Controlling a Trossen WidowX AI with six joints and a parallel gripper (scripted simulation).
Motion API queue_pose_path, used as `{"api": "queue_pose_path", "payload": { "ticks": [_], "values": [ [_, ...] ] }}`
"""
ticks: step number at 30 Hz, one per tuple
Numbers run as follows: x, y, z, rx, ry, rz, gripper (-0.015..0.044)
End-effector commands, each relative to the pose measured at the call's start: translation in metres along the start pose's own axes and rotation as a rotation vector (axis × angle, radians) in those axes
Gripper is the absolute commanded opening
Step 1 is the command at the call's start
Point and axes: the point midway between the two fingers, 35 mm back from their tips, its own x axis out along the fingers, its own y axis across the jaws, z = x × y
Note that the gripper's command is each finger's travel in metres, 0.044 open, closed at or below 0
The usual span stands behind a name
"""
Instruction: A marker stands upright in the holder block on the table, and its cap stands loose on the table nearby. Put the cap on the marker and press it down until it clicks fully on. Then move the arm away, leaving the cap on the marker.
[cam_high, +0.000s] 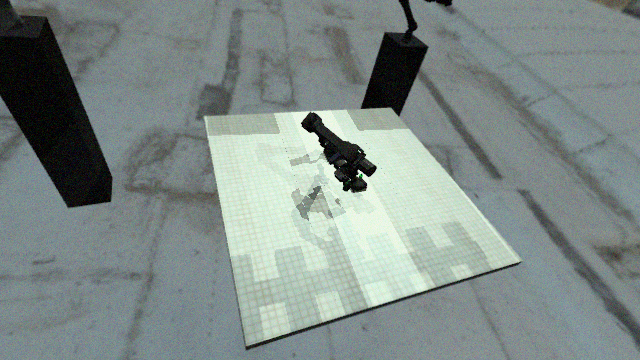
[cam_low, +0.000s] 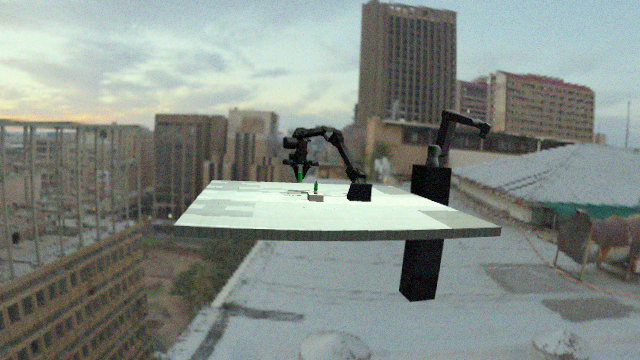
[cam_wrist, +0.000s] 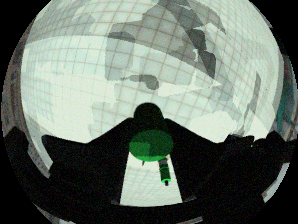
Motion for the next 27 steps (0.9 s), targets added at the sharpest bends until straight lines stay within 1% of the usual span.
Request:
{"api": "queue_pose_path", "payload": {
  "ticks": [1,27],
  "values": [
    [-0.002,-0.001,-0.016,-0.006,0.006,-0.008,0.0],
    [-0.031,-0.027,-0.113,-0.006,0.001,-0.018,0.0]
  ]
}}
